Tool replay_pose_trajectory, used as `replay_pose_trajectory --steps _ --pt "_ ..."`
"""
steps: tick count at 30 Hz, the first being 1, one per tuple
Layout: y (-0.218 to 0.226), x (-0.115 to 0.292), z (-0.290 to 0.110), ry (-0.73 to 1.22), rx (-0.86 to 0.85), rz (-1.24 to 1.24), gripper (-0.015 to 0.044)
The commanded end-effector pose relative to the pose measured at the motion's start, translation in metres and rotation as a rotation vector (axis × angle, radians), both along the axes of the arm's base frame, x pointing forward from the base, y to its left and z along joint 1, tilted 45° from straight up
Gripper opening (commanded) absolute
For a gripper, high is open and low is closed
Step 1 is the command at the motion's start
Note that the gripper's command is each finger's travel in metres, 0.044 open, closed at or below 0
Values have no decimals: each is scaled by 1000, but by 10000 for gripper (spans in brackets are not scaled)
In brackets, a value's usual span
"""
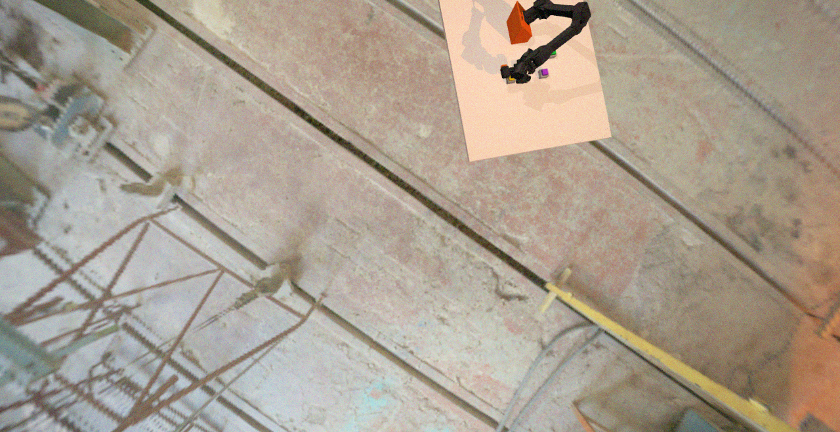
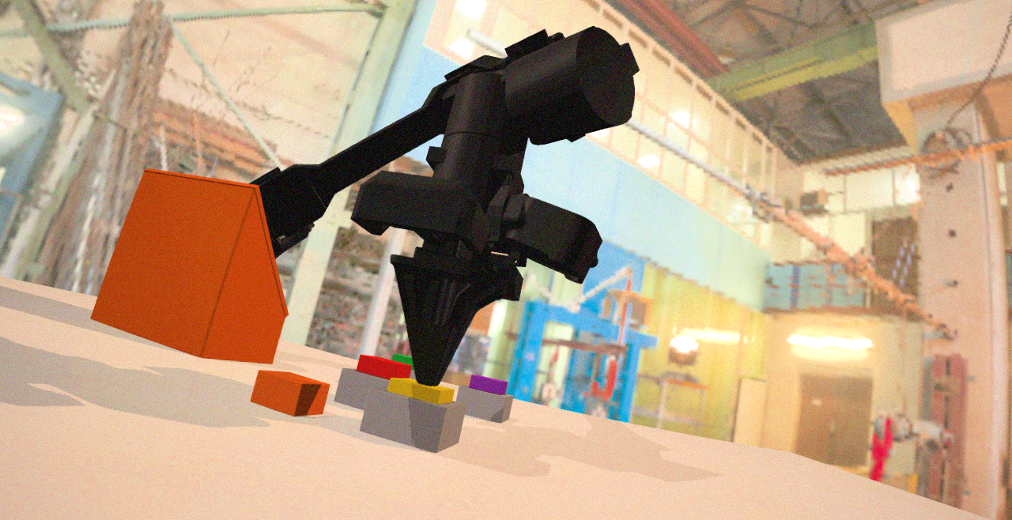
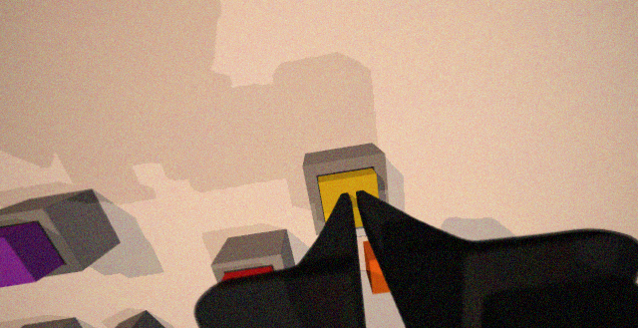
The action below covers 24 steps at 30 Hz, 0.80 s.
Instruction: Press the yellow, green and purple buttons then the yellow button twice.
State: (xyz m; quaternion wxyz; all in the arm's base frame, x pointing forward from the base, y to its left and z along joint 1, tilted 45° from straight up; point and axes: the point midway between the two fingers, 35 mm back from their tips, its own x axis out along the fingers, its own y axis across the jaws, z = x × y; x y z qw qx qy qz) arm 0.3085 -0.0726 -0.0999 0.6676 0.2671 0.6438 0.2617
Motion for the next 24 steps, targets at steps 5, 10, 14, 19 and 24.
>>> replay_pose_trajectory --steps 5,10,14,19,24 --pt "-21 -3 23 9 6 -2 20" --pt "-19 -3 21 9 6 -2 20" --pt "-15 -3 16 9 6 -2 20" --pt "-9 -2 10 9 6 -3 20" --pt "-3 -2 4 9 7 -2 20"
